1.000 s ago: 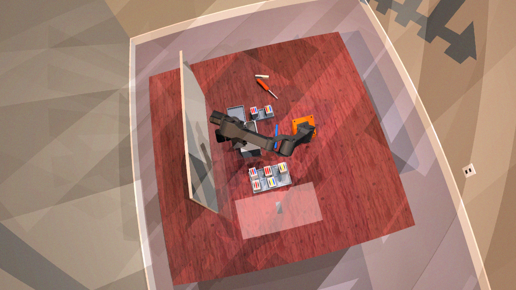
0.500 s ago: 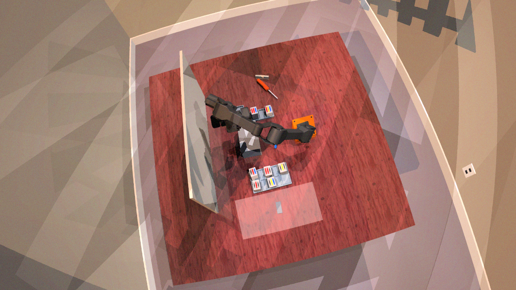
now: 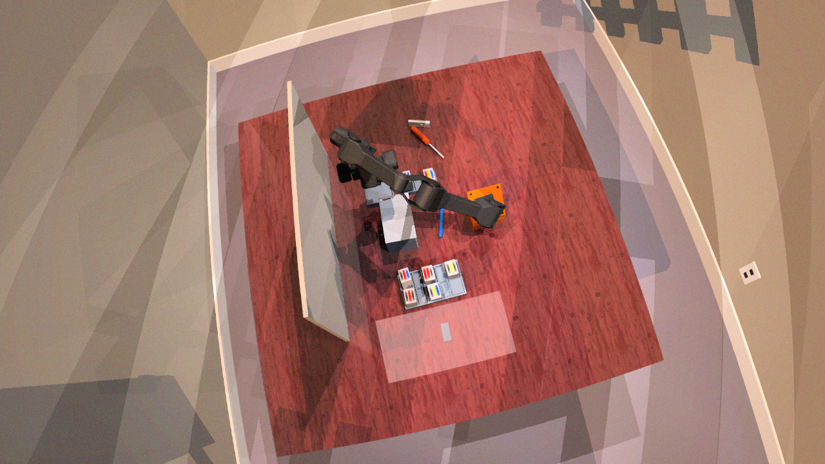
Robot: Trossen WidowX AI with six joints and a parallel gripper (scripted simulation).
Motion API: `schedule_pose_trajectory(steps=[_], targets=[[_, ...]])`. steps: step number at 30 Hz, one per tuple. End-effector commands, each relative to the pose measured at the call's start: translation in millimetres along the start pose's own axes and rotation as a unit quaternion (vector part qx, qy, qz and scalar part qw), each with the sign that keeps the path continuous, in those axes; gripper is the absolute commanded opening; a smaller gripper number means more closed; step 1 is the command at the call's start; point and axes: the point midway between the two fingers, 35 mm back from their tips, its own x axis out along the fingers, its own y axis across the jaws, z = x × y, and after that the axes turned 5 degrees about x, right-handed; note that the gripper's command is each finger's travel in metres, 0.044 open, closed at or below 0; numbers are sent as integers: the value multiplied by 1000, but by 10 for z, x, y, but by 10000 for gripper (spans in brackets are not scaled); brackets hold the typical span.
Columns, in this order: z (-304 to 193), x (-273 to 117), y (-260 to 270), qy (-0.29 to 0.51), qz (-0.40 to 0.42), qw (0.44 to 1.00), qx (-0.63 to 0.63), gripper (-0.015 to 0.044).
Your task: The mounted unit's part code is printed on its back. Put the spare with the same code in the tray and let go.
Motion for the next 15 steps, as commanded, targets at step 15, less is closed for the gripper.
schedule_pose_trajectory(steps=[15], targets=[[-325, 150, 55, -5, 4, 1000, -9, 0]])
